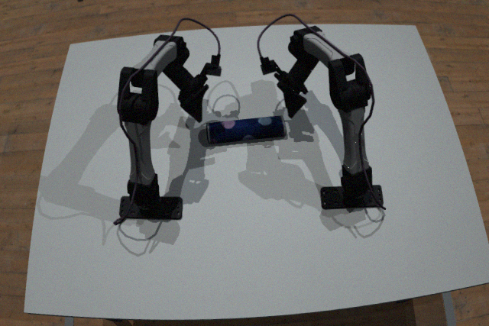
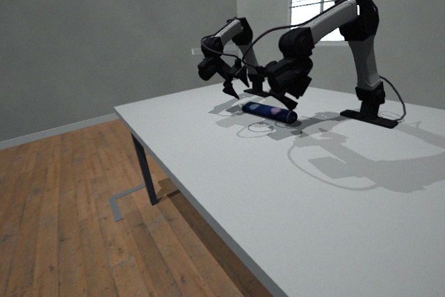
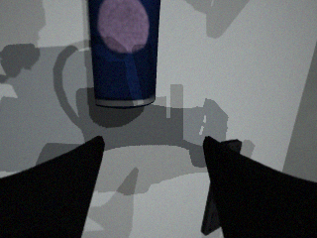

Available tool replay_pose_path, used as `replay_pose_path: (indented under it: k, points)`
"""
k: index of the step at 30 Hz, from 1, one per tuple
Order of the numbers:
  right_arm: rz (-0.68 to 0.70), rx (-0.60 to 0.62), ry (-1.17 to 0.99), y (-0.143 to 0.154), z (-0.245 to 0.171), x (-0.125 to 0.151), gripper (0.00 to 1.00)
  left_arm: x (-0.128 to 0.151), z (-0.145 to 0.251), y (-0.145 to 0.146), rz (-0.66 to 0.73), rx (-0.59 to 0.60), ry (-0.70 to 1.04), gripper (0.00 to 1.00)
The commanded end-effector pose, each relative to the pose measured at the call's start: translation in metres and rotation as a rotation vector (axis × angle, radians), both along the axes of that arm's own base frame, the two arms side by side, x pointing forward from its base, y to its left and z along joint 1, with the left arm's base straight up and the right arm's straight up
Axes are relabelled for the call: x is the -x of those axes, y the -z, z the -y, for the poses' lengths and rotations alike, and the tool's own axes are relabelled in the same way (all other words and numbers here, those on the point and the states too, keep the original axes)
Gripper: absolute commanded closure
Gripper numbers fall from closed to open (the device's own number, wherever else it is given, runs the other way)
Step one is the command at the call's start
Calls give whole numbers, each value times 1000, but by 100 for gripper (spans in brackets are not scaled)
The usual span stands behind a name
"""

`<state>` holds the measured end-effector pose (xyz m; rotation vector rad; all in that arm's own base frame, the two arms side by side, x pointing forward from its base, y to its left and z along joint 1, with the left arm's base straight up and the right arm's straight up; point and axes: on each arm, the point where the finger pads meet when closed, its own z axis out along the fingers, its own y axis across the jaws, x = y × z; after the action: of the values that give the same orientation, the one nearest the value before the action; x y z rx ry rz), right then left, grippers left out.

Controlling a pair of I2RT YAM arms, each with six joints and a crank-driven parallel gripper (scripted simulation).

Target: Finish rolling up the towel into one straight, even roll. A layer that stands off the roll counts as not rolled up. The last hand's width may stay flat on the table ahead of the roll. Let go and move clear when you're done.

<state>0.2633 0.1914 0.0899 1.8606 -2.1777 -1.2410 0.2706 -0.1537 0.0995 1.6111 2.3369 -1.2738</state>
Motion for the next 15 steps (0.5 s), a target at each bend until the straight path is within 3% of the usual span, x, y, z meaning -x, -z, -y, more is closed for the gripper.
replay_pose_path:
  k: [1, 3, 15]
  points:
    - [93, 18, -60, -20, 13, 17, 15, 13, -11, -16, 131, -40, 41, 15]
    - [93, 18, -60, -20, 13, 17, 15, 13, -11, -16, 131, -40, 41, 15]
    - [508, 97, -45, -64, 62, 76, 15, 74, -49, -58, 532, -174, 74, 15]
